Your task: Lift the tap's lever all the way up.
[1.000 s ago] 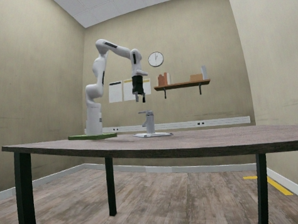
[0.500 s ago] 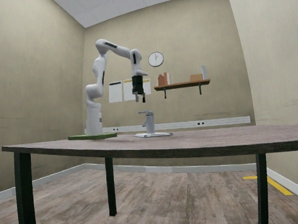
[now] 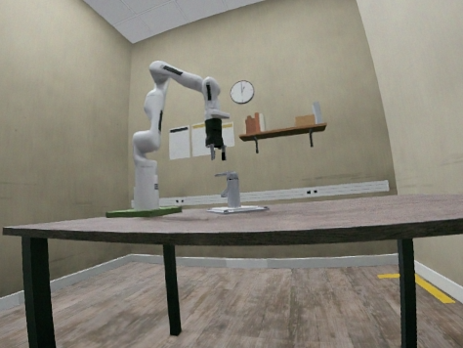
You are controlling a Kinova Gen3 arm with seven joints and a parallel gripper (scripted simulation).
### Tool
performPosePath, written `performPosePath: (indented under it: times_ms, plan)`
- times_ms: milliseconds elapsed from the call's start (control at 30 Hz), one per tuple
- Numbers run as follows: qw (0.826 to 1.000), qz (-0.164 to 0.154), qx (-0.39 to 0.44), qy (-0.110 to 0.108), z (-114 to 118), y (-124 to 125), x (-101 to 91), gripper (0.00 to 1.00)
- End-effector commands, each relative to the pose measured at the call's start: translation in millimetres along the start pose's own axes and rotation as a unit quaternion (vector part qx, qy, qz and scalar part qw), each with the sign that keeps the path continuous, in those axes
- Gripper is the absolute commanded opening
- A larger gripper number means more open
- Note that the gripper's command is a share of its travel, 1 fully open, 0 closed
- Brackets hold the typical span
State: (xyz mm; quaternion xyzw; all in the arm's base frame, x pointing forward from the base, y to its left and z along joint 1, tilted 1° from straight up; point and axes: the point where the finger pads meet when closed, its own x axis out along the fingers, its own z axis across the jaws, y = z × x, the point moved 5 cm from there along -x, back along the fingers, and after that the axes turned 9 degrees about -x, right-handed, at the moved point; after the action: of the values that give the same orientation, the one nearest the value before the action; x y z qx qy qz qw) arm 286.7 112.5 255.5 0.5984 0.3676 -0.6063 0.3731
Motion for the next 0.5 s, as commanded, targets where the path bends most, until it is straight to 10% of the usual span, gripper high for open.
performPosePath:
  times_ms: [0,467]
  plan:
    - [1.0,0.0,0.0,0.0,-0.2,0.3,3.1,1.0]
    - [1.0,0.0,0.0,0.0,-0.1,0.0,21.8,1.0]
